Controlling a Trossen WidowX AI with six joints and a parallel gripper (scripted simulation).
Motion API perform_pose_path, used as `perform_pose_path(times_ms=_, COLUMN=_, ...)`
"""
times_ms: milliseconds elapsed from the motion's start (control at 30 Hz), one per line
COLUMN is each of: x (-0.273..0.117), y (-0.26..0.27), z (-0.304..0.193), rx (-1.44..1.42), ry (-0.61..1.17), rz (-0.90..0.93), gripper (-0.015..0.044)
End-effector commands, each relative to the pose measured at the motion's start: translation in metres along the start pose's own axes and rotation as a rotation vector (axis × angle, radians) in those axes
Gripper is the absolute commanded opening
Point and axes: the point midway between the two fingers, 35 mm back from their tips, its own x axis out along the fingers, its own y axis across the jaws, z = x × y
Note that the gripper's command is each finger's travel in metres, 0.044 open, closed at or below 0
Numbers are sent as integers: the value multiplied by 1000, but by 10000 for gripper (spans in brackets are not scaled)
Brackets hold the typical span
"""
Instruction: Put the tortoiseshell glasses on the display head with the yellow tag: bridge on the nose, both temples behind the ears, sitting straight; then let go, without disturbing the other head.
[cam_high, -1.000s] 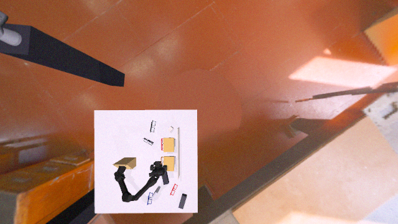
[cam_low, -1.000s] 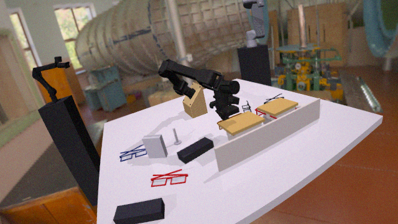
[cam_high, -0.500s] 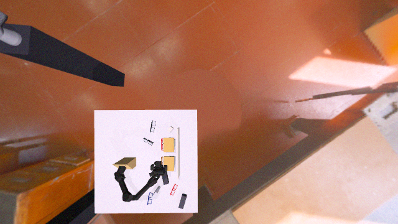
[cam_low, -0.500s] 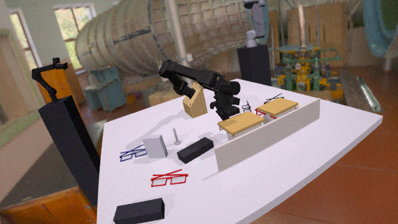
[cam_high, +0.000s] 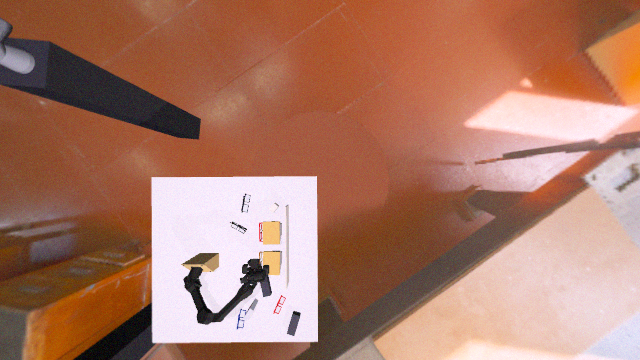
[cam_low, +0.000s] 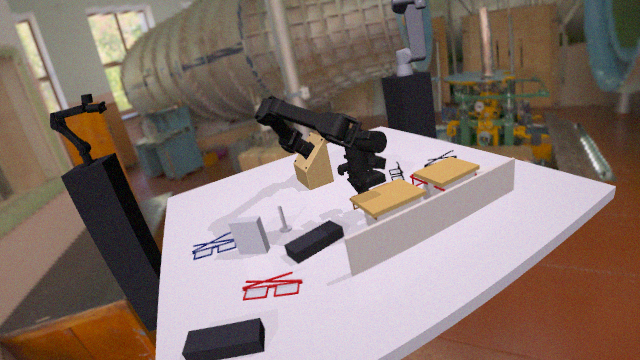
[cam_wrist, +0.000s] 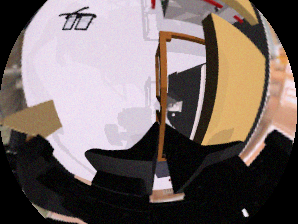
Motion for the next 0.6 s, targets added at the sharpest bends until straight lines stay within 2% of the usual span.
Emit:
perform_pose_path(times_ms=0, x=1, y=0, z=0, rx=-3, ry=5, rz=-1, gripper=0)
perform_pose_path(times_ms=500, x=6, y=0, z=0, rx=-3, ry=5, rz=-1, gripper=0)
perform_pose_path(times_ms=567, x=4, y=-1, z=0, rx=2, ry=0, rz=-2, gripper=53)
